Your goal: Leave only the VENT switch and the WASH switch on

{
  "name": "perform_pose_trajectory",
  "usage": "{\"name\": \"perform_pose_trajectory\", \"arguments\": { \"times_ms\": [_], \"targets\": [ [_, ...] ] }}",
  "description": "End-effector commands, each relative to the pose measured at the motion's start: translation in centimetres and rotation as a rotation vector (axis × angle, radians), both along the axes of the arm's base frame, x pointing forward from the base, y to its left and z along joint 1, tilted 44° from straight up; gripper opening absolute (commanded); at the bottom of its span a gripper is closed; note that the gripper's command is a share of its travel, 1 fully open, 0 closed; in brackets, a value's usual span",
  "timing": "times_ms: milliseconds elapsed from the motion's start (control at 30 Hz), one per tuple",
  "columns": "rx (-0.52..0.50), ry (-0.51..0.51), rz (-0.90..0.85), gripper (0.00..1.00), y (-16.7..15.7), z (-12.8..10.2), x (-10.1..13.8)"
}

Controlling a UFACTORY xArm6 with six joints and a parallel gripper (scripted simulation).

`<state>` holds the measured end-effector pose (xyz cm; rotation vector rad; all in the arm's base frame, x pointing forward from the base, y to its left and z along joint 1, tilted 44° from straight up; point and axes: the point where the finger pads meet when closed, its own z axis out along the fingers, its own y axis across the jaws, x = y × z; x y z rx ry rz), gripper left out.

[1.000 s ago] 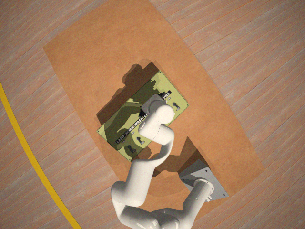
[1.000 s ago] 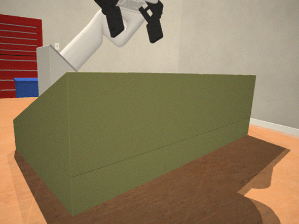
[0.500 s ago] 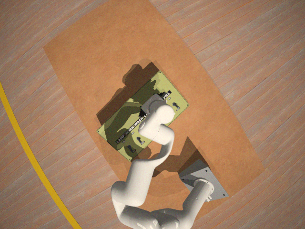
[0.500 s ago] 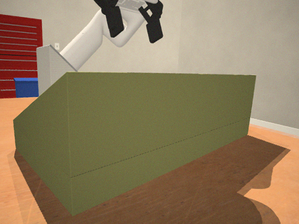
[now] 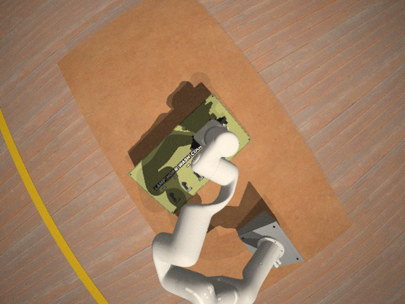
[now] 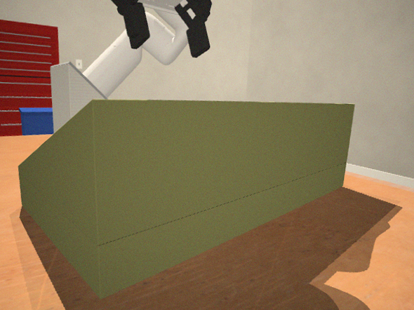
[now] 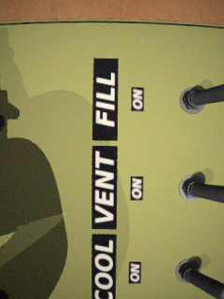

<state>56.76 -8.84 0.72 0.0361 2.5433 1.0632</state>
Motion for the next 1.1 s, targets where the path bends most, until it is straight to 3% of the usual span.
{"name": "perform_pose_trajectory", "arguments": {
  "times_ms": [0, 400, 1067],
  "targets": [
    [-0.002, -0.003, -0.001, 1.0, -0.9, -0.6, 0.3],
    [-0.002, -0.003, -0.001, 1.0, -3.0, -2.6, 0.6],
    [-0.002, -0.003, -0.001, 1.0, -3.1, -2.7, 0.7]
  ]
}}
